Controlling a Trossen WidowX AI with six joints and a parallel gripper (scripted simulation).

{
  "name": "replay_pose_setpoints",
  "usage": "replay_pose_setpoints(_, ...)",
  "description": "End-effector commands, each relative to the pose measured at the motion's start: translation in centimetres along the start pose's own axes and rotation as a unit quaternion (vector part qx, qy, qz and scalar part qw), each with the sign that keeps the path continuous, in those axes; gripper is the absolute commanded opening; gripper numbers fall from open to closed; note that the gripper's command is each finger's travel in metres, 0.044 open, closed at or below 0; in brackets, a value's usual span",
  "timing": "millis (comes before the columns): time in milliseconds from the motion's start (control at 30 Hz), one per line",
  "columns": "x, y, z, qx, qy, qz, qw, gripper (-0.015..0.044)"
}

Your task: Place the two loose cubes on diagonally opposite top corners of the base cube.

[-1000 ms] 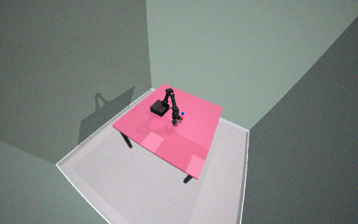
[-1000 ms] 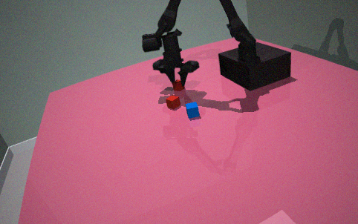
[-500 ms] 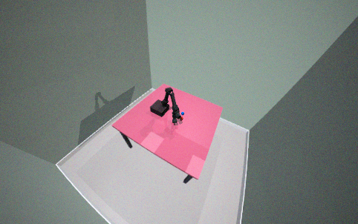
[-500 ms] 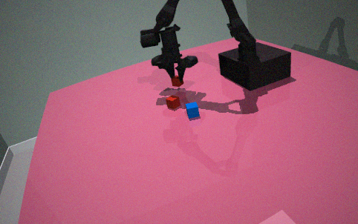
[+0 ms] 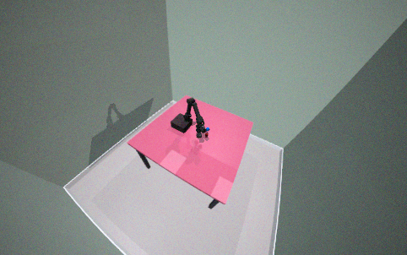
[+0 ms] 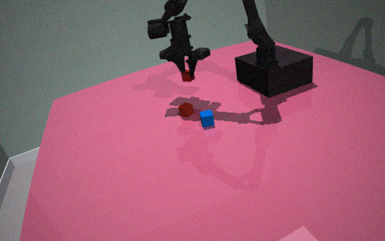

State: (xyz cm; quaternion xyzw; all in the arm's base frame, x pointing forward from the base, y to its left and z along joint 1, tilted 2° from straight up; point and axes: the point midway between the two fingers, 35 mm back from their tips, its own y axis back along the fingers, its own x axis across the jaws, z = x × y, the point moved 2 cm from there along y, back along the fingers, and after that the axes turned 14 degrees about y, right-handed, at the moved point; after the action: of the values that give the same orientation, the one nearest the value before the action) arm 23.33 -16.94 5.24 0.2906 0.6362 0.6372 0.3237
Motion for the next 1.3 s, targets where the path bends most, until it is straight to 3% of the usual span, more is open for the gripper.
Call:
replay_pose_setpoints(0, -0.1, 1.5, 0.1, -0.002, -0.001, -0.004, 1.0, 0.0105)
replay_pose_setpoints(367, 0.4, 4.5, -0.1, -0.002, -0.001, -0.004, 1.0, 0.0105)
replay_pose_setpoints(1267, 2.1, 3.1, 7.3, -0.005, -0.013, -0.002, 1.0, 0.0105)
